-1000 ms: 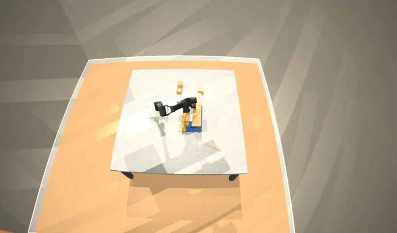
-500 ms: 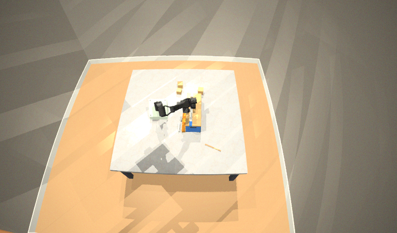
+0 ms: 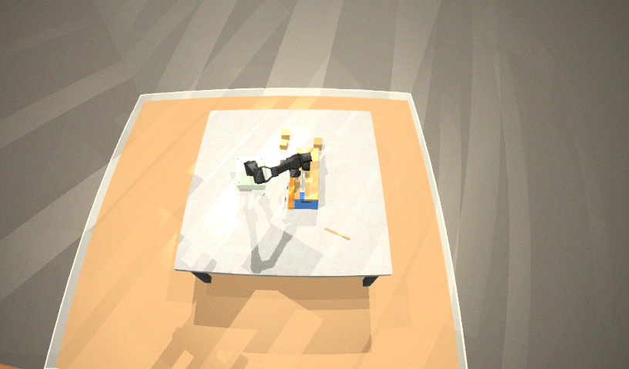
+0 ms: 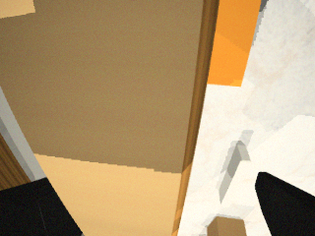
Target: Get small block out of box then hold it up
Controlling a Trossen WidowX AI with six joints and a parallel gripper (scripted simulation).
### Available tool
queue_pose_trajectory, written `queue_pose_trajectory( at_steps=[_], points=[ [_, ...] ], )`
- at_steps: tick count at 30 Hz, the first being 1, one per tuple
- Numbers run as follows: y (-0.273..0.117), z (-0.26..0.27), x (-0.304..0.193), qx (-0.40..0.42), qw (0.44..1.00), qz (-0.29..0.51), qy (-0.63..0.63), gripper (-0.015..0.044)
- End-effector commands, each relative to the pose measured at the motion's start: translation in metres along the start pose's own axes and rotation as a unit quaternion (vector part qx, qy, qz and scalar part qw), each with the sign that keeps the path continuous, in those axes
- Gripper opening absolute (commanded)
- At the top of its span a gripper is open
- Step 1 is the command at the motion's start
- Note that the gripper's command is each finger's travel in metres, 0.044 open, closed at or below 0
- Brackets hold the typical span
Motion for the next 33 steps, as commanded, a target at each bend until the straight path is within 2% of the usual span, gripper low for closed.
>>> queue_pose_trajectory(
  at_steps=[1, 33],
  points=[
    [-0.002, 0.000, 0.006, 0.000, 1.000, 0.002, 0.001, 0.0400],
    [0.006, 0.002, -0.016, 0.000, 1.000, 0.002, 0.001, 0.0400]
  ],
)
Point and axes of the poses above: the point midway between the two fingers, 35 mm back from their tips, its own y axis out along the fingers, its own z axis across the jaws, x = y × z, the point moved 2 cm from there along -y, back along the fingers, and after that the axes turned 6 degrees about -y, right-handed, at the moved point
